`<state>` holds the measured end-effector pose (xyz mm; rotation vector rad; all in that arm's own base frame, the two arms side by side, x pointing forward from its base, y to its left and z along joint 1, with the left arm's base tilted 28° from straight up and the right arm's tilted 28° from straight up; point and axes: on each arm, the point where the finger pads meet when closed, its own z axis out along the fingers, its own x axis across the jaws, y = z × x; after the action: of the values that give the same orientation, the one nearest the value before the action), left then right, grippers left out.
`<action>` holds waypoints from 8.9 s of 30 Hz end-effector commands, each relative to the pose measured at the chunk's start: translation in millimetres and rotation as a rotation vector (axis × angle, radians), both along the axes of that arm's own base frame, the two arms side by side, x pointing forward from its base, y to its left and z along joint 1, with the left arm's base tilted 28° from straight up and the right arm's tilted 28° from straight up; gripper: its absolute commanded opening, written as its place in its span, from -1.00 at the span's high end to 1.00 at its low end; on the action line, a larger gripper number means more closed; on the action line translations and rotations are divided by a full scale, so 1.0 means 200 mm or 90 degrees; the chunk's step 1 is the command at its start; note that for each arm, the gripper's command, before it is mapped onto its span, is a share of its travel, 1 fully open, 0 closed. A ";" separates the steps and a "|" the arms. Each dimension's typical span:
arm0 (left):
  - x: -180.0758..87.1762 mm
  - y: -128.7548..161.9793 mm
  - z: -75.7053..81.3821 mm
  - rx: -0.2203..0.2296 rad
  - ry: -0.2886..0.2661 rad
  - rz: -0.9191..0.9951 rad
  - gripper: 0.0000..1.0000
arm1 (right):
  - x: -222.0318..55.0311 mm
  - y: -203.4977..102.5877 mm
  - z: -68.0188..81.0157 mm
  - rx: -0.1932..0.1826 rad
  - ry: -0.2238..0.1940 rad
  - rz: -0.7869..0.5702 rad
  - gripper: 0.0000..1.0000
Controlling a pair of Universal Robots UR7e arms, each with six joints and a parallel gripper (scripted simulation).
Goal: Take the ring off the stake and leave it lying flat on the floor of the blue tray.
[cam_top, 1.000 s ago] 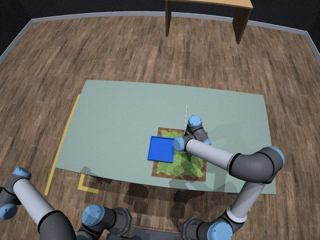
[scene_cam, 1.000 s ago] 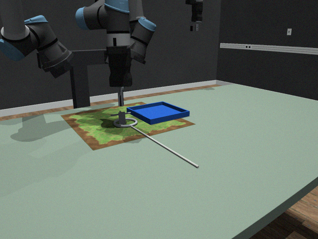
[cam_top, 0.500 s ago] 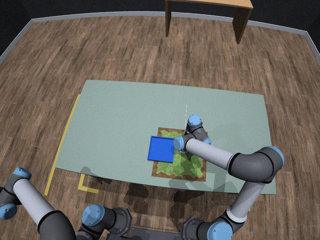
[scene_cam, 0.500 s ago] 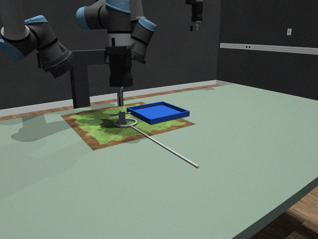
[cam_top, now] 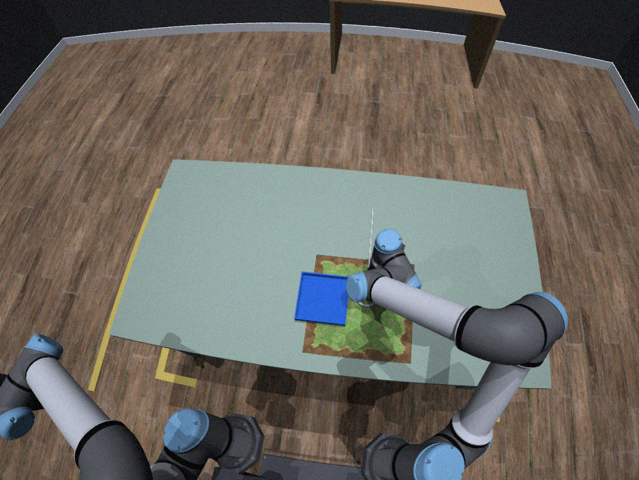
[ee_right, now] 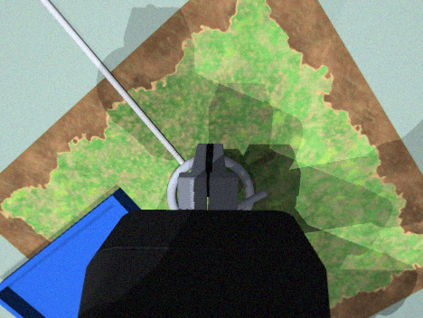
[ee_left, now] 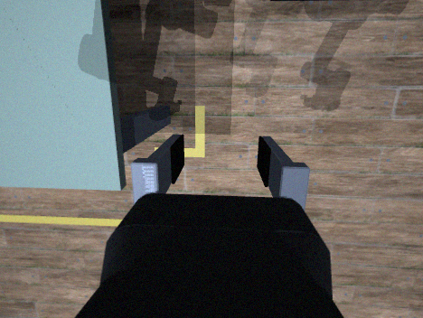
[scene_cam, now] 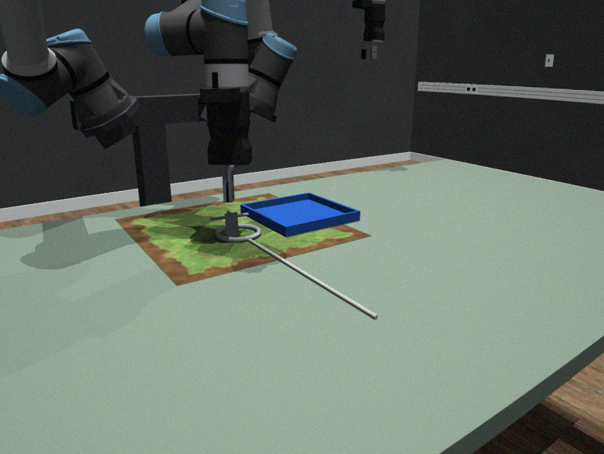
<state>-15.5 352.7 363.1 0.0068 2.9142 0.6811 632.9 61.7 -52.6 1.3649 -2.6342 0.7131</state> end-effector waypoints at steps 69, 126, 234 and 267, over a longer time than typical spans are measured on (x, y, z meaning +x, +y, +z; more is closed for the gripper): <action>-0.01 0.00 -0.01 -0.001 0.000 0.002 -1.00 | 0.06 -0.15 -0.31 0.000 -0.003 0.000 1.00; -0.01 0.00 -0.01 -0.001 0.000 0.002 -1.00 | 0.06 -0.16 -0.33 0.000 -0.002 0.000 1.00; -0.01 0.00 -0.01 -0.001 0.000 0.002 -1.00 | -0.08 0.01 -0.16 0.001 -0.002 0.002 1.00; -0.01 0.00 -0.01 -0.001 0.000 0.002 -1.00 | -0.09 0.08 -0.04 0.001 -0.003 0.002 1.00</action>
<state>-15.6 352.7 362.9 0.0067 2.9144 0.6806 613.9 73.2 -62.2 1.3638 -2.6317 0.7160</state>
